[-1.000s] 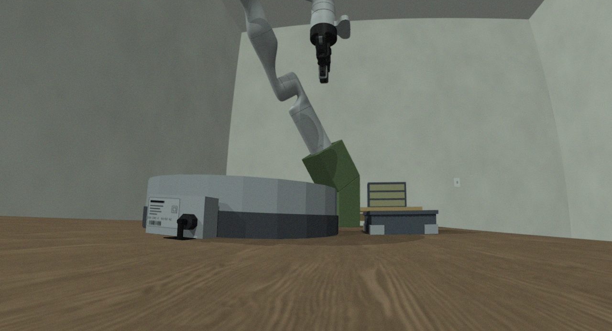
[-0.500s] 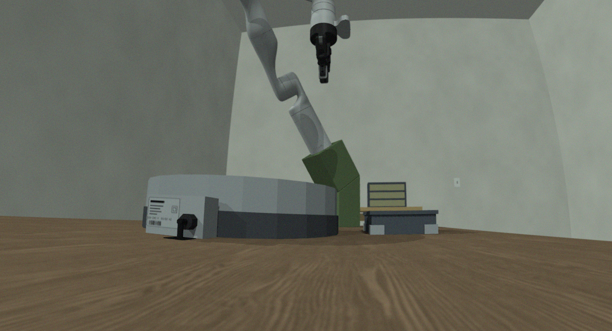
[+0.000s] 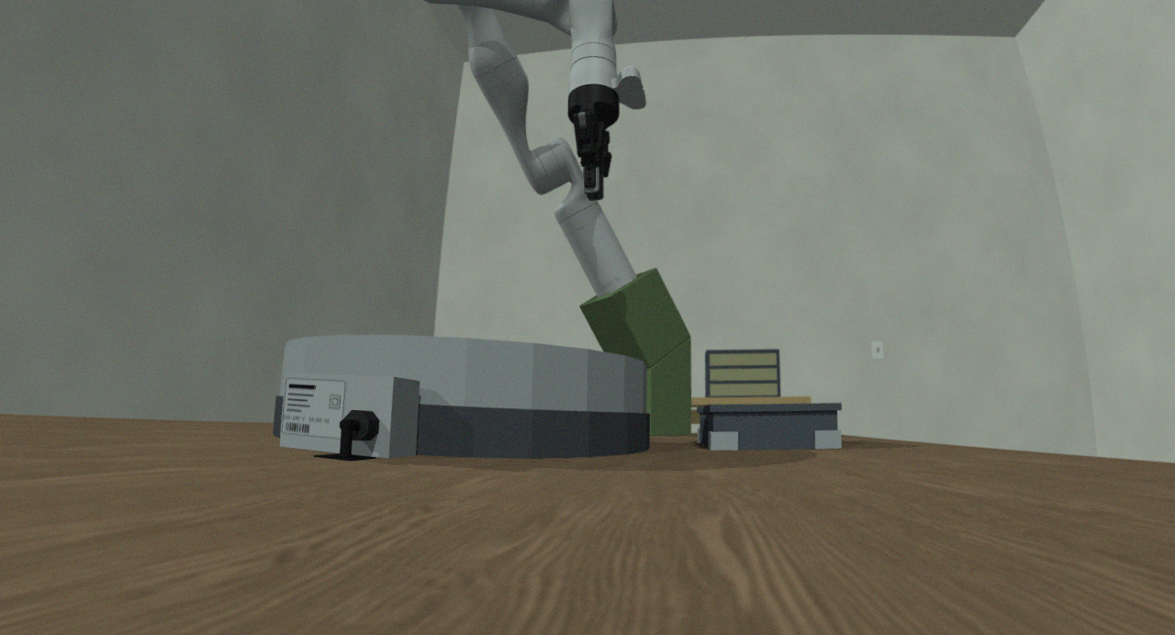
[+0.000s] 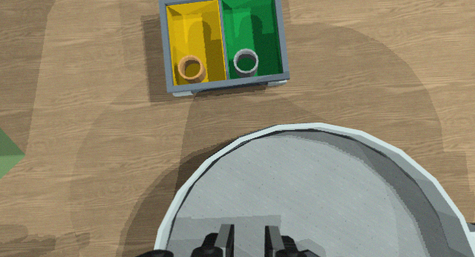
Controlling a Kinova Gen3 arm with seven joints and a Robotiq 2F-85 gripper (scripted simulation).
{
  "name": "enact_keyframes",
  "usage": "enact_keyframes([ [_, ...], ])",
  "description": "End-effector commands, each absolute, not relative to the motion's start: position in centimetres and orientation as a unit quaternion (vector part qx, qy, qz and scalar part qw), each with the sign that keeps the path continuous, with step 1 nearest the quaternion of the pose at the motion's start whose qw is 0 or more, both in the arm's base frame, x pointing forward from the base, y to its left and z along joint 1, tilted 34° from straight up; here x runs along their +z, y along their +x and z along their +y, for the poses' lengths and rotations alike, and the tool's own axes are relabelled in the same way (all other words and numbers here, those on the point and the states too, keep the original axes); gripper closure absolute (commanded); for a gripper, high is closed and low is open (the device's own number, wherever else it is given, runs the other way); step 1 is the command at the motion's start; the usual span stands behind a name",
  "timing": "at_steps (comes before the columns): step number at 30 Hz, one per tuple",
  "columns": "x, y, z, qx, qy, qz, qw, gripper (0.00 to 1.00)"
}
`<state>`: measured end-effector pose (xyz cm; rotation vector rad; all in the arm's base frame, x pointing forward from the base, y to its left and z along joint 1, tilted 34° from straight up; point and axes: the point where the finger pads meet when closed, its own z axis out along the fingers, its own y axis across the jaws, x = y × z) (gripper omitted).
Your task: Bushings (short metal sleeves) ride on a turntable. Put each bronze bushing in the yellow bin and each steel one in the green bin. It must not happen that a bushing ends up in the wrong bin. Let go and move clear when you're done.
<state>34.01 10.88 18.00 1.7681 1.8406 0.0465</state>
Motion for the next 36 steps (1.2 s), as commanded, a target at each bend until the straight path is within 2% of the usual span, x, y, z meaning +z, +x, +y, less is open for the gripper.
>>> enact_keyframes([
  [1,17.0,33.9,7.1,0.015,0.677,0.675,0.295,0.82],
  [6,16.6,34.0,6.0,0.017,0.681,0.67,0.295,0.82],
  [13,14.3,34.0,0.5,0.027,0.703,0.648,0.294,0.82],
  [16,14.3,34.0,0.5,0.027,0.703,0.648,0.294,0.82],
  [22,11.9,34.0,-5.0,0.036,0.723,0.624,0.293,0.82],
  [27,11.9,34.0,-5.0,0.036,0.723,0.624,0.293,0.82],
  [32,9.7,34.1,-10.3,0.046,0.743,0.601,0.291,0.82],
  [36,9.6,34.0,-10.5,0.046,0.743,0.6,0.291,0.82],
])
